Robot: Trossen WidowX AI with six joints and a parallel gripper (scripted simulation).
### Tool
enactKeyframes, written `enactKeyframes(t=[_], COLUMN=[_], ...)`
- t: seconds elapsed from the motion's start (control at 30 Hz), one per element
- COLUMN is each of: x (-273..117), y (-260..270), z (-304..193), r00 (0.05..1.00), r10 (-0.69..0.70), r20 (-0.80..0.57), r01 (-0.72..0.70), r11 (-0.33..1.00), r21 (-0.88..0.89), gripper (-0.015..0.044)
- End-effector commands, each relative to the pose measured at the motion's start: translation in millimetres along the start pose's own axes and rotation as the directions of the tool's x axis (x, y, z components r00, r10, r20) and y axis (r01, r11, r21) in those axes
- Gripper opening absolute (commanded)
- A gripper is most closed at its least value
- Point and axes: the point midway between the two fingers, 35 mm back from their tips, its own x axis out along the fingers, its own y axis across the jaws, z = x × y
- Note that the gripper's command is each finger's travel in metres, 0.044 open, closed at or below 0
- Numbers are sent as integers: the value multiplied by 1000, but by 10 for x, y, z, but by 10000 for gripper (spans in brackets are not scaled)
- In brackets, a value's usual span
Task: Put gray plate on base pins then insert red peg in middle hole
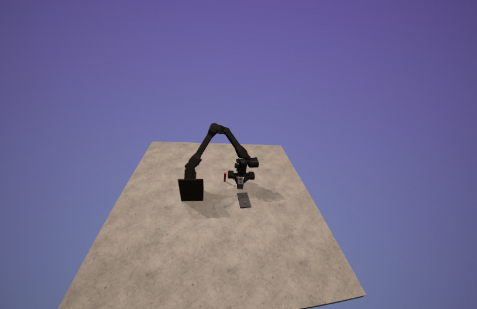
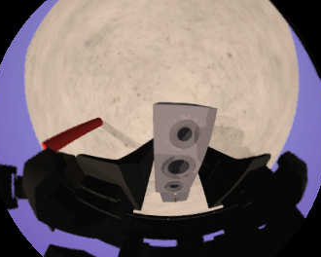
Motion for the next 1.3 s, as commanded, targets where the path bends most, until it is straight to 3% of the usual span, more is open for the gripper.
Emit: enactKeyframes(t=[0.0, 0.2, 1.27], x=[4, 4, -878], y=[2, 2, -84], z=[-1, -1, -103], r00=[1000, 1000, 1000], r10=[1, 1, -1], r20=[3, 3, -11], r01=[-1, -1, 1], r11=[1000, 1000, 1000], r21=[4, 4, 5], gripper=[39, 0, 0])
